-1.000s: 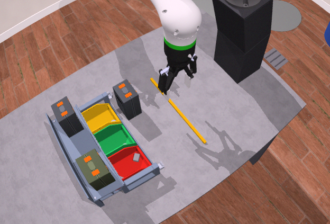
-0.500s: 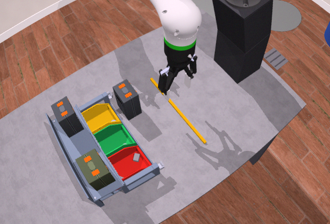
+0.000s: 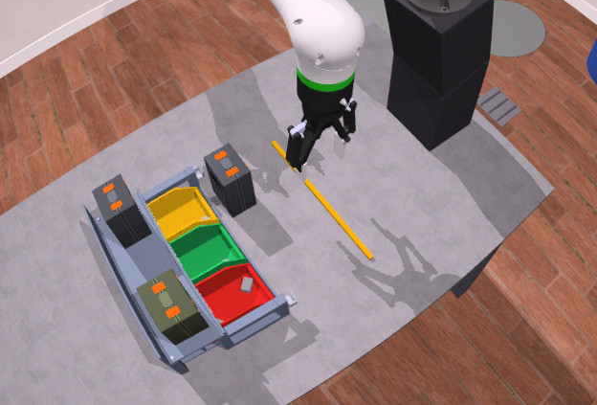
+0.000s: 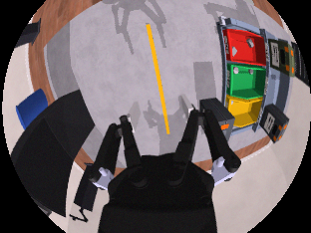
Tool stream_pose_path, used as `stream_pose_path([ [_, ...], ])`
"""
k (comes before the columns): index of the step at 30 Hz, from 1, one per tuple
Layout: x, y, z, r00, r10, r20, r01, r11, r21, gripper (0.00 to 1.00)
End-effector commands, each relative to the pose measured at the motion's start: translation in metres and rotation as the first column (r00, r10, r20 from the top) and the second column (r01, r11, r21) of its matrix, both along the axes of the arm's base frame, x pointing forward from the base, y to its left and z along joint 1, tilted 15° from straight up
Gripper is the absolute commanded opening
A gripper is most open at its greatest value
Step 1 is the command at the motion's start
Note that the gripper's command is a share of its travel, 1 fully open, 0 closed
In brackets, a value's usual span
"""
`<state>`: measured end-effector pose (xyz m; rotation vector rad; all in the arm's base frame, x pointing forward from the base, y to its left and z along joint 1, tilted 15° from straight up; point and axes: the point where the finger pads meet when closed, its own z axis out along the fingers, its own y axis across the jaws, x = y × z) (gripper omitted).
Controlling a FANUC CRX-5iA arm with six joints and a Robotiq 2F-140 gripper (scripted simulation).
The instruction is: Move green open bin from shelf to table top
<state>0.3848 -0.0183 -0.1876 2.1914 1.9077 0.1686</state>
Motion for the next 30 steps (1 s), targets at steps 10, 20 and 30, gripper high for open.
stream_pose_path([
  [10, 0.0, -0.0003, -0.0003, 1.0, 0.008, 0.013, -0.009, 1.0, 0.029, 0.57],
  [20, 0.0001, 0.0, -0.0003, 1.0, 0.002, 0.003, -0.002, 1.0, 0.006, 0.57],
  [30, 0.0001, -0.0003, -0.0004, 1.0, 0.008, 0.013, -0.009, 1.0, 0.029, 0.57],
])
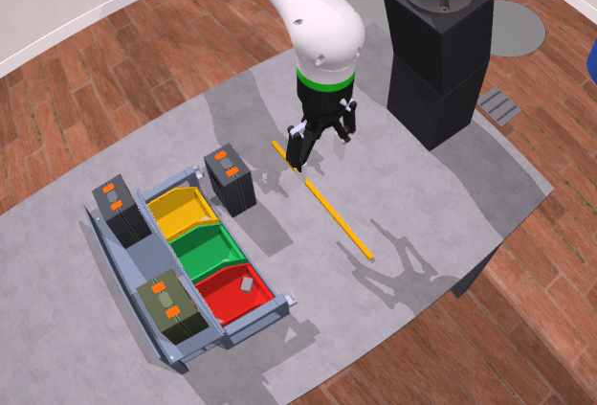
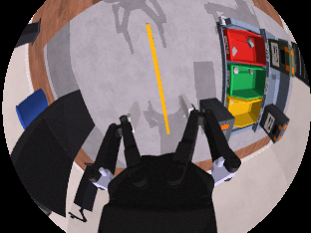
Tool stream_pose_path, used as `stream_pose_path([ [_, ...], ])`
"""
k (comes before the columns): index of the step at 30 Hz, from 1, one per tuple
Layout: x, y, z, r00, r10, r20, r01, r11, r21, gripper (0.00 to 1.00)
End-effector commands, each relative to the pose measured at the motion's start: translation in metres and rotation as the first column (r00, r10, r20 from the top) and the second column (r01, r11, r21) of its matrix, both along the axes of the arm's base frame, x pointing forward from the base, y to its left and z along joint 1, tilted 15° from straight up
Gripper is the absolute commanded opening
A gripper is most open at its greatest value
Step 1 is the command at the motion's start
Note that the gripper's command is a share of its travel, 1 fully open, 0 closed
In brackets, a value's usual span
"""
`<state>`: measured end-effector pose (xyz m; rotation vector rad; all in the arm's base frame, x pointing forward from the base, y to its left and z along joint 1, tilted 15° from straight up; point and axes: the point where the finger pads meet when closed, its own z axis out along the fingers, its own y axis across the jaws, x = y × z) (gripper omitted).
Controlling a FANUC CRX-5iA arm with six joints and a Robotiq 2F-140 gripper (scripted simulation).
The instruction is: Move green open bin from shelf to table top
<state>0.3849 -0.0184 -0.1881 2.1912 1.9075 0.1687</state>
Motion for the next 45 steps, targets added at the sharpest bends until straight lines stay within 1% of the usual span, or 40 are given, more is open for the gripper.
stream_pose_path([
  [1, -0.0001, -0.0002, 0.0, 1.0, 0.008, 0.013, -0.009, 1.0, 0.029, 0.57],
  [6, -0.0001, -0.0002, 0.0, 1.0, 0.008, 0.013, -0.009, 1.0, 0.029, 0.57],
  [7, 0.0, 0.0, 0.0, 1.0, 0.002, 0.003, -0.002, 1.0, 0.006, 0.57],
  [11, 0.0, -0.0002, 0.0, 1.0, 0.008, 0.013, -0.009, 1.0, 0.029, 0.57],
  [23, 0.0, -0.0002, 0.0, 1.0, 0.008, 0.013, -0.009, 1.0, 0.029, 0.57],
  [24, 0.0, 0.0, 0.0, 1.0, 0.002, 0.003, -0.002, 1.0, 0.006, 0.57],
  [28, 0.0, -0.0002, -0.0001, 1.0, 0.008, 0.013, -0.009, 1.0, 0.029, 0.57],
  [40, 0.0, -0.0002, -0.0001, 1.0, 0.008, 0.013, -0.009, 1.0, 0.029, 0.57],
  [41, 0.0001, 0.0, -0.0001, 1.0, 0.002, 0.003, -0.002, 1.0, 0.006, 0.57],
  [45, 0.0, -0.0002, -0.0001, 1.0, 0.008, 0.013, -0.009, 1.0, 0.029, 0.57],
])
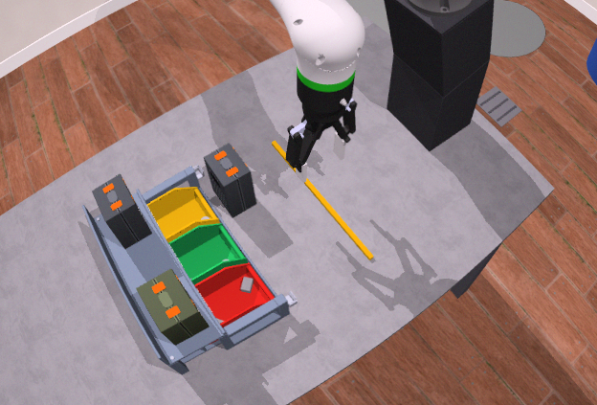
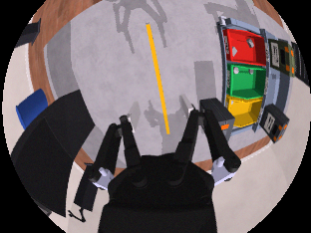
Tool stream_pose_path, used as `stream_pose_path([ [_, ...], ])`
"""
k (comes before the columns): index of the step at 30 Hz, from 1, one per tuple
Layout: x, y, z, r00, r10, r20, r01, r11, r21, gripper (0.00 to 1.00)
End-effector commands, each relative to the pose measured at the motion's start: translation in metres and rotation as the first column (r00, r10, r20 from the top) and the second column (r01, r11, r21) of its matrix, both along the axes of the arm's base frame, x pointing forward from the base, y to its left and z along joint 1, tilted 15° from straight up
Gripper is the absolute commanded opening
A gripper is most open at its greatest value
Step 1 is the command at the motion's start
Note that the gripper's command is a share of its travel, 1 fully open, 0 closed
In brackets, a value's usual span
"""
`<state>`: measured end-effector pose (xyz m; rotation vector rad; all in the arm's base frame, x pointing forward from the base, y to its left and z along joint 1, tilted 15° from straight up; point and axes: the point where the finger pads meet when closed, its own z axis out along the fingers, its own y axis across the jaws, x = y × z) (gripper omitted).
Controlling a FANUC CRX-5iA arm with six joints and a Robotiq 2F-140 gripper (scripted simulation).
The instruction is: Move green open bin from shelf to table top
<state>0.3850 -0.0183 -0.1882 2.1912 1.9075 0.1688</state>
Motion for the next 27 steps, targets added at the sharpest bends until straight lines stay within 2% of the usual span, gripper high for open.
stream_pose_path([
  [1, -0.0001, -0.0003, 0.0, 1.0, 0.008, 0.013, -0.009, 1.0, 0.029, 0.57],
  [12, -0.0001, -0.0003, 0.0, 1.0, 0.008, 0.013, -0.009, 1.0, 0.029, 0.57],
  [13, 0.0, -0.0001, 0.0, 1.0, 0.002, 0.003, -0.002, 1.0, 0.006, 0.57],
  [27, -0.0001, -0.0003, 0.0, 1.0, 0.008, 0.013, -0.009, 1.0, 0.029, 0.57],
])
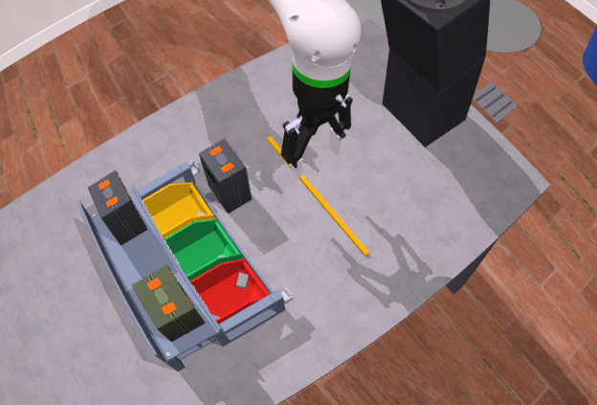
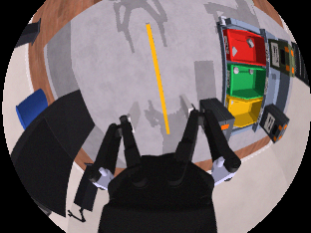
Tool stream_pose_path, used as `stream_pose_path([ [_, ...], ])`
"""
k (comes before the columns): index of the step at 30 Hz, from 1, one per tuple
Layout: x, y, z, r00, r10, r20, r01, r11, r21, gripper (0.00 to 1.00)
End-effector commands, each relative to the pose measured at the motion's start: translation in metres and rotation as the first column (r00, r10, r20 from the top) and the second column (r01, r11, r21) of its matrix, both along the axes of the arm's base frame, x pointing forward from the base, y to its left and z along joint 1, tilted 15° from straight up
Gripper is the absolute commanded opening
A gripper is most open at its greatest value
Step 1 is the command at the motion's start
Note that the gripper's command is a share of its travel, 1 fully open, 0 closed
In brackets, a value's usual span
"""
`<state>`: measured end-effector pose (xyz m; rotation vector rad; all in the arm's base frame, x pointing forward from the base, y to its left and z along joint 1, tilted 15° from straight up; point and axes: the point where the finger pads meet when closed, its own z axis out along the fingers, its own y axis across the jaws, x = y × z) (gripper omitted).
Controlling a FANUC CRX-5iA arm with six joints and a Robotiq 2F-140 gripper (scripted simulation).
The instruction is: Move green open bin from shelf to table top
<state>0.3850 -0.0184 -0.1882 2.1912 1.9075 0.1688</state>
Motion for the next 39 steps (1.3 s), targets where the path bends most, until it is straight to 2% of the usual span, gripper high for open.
stream_pose_path([
  [1, -0.0001, -0.0002, 0.0, 1.0, 0.008, 0.013, -0.009, 1.0, 0.029, 0.57],
  [3, 0.0, 0.0, 0.0, 1.0, 0.002, 0.003, -0.002, 1.0, 0.006, 0.57],
  [7, -0.0001, -0.0002, 0.0, 1.0, 0.008, 0.013, -0.009, 1.0, 0.029, 0.57],
  [19, -0.0001, -0.0002, 0.0, 1.0, 0.008, 0.013, -0.009, 1.0, 0.029, 0.57],
  [20, 0.0, 0.0, 0.0, 1.0, 0.002, 0.003, -0.002, 1.0, 0.006, 0.57],
  [24, -0.0001, -0.0002, 0.0, 1.0, 0.008, 0.013, -0.009, 1.0, 0.029, 0.57],
  [39, 0.0, -0.0001, 0.0, 1.0, 0.005, 0.008, -0.005, 1.0, 0.018, 0.57],
])
